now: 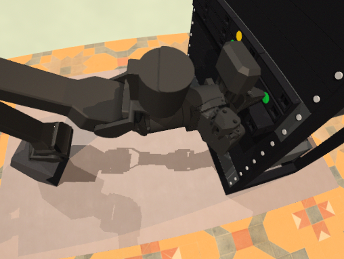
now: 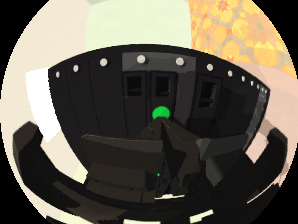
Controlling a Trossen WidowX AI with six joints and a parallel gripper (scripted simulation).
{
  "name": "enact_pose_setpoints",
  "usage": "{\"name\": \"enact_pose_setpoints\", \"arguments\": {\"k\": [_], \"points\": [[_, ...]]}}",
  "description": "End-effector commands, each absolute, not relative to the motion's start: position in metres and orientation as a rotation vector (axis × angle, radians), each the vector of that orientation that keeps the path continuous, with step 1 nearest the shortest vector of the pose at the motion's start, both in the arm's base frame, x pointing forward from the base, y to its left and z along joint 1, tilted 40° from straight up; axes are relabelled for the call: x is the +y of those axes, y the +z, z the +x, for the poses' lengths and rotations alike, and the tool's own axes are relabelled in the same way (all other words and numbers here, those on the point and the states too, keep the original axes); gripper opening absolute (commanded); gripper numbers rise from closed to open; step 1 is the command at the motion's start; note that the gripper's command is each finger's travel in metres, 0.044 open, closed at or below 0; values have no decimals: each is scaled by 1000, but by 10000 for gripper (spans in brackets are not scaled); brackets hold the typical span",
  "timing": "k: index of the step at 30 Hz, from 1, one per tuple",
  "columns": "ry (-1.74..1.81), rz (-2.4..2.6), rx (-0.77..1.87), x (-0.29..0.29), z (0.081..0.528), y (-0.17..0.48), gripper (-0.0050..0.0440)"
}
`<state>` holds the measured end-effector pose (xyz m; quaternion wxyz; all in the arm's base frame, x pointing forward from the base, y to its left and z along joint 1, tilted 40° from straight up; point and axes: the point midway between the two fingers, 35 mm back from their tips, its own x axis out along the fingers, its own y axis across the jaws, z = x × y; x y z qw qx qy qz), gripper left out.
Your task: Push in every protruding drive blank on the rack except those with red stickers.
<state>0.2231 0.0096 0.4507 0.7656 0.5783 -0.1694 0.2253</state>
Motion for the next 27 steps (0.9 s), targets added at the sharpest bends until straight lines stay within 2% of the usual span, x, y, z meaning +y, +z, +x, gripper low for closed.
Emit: {"name": "enact_pose_setpoints", "arguments": {"k": [1, 27], "points": [[523, 1234, -429, 10, 210, 472, 0], [523, 1234, -429, 12, 214, 475, 0]]}}
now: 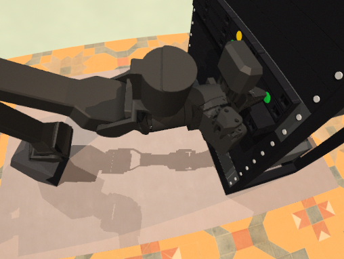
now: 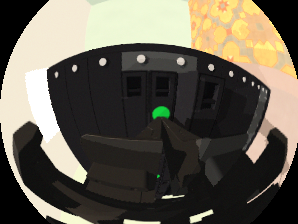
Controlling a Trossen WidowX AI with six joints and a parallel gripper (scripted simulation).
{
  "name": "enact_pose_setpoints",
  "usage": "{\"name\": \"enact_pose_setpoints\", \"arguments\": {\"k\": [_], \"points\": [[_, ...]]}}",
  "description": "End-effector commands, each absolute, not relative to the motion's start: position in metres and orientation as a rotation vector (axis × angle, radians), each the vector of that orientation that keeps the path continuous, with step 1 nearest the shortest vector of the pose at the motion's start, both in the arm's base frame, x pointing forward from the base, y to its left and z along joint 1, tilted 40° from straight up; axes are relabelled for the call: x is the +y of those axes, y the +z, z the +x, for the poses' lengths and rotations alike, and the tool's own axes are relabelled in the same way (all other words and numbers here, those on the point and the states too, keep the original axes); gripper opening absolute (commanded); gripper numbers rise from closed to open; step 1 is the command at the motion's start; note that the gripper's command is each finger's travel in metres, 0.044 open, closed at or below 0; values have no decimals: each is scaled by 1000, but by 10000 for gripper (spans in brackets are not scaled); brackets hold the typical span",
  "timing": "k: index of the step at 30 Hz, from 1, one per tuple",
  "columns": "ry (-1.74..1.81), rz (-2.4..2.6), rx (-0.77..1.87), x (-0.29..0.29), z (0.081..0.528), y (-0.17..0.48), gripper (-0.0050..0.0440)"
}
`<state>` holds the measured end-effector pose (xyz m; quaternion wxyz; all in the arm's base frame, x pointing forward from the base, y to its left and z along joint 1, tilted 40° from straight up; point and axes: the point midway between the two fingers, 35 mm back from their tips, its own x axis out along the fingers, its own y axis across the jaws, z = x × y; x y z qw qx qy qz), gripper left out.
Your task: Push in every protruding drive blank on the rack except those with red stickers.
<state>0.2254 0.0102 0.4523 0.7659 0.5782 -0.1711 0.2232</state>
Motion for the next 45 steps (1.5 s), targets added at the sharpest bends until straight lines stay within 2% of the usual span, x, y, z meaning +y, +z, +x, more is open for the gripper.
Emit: {"name": "enact_pose_setpoints", "arguments": {"k": [1, 32, 45], "points": [[523, 1234, -429, 12, 214, 475, 0], [523, 1234, -429, 11, 213, 475, 0], [523, 1234, -429, 8, 192, 459, 0]]}}
